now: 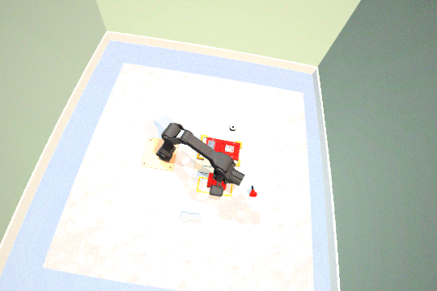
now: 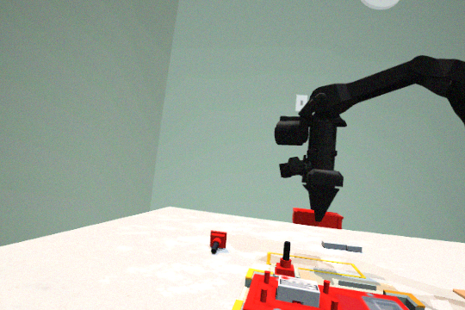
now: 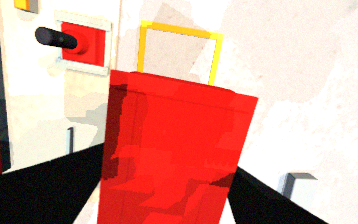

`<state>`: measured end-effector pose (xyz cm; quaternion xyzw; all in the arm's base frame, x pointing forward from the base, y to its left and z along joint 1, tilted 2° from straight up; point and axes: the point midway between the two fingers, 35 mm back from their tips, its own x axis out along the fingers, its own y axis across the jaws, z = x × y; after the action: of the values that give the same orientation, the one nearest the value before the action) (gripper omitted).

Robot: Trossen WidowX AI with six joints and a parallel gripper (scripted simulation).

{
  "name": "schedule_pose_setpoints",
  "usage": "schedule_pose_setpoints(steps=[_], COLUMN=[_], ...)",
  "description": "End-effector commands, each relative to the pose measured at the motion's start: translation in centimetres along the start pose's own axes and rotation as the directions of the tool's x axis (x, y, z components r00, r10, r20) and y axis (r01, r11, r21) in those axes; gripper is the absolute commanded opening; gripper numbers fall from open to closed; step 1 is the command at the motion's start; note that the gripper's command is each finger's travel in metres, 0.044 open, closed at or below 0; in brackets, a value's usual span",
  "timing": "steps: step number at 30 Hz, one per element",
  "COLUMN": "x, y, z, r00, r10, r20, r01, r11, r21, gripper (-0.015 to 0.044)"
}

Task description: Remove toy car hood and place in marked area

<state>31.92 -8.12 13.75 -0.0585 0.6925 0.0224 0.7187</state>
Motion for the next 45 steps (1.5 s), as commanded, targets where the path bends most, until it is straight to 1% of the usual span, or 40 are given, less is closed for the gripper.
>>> schedule_pose_setpoints(steps=[1,45], x=[0.3,3.0], y=[0.0,0.0], z=[0.0,0.1], r00=[1.0,1.0], r10=[0.002,0.002], r20=[0.001,0.001], r01=[-0.002,-0.002], r11=[1.0,1.0], r21=[-0.005,-0.005], gripper=[0.0,0.0])
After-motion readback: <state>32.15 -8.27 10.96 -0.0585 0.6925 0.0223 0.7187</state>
